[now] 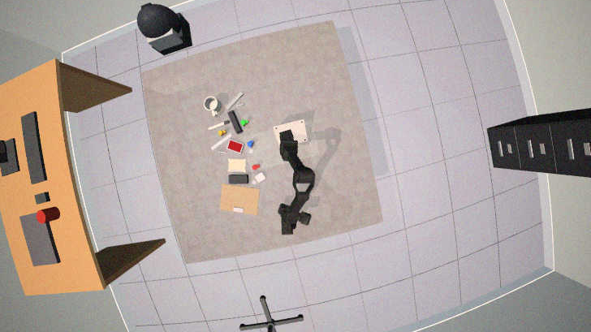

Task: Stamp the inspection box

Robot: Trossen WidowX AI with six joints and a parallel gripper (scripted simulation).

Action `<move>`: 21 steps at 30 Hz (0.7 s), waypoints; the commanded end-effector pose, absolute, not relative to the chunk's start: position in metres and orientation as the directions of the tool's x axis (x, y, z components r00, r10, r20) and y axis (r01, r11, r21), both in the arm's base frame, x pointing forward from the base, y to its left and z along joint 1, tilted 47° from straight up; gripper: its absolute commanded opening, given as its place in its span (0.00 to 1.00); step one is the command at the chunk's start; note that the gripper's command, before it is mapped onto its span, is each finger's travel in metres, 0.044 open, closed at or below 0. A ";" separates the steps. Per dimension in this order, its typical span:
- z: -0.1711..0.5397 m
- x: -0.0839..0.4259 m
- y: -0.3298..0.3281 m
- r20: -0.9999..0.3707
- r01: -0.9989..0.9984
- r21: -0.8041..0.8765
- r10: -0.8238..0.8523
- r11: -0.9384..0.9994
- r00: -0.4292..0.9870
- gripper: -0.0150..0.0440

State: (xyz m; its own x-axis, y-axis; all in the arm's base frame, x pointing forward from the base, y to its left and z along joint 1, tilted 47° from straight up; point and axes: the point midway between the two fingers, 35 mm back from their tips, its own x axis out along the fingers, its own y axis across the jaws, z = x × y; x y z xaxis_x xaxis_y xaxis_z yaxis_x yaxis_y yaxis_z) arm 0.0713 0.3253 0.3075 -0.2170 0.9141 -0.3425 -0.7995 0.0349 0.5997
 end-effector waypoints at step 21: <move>0.161 0.343 0.154 -0.705 -0.547 0.397 0.626 0.737 0.333 0.64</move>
State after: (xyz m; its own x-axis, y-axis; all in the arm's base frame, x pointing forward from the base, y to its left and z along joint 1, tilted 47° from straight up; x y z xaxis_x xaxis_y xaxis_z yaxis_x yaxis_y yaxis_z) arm 0.3197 0.1990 0.1912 0.3140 0.7019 -0.6393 -0.6061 0.6665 0.4341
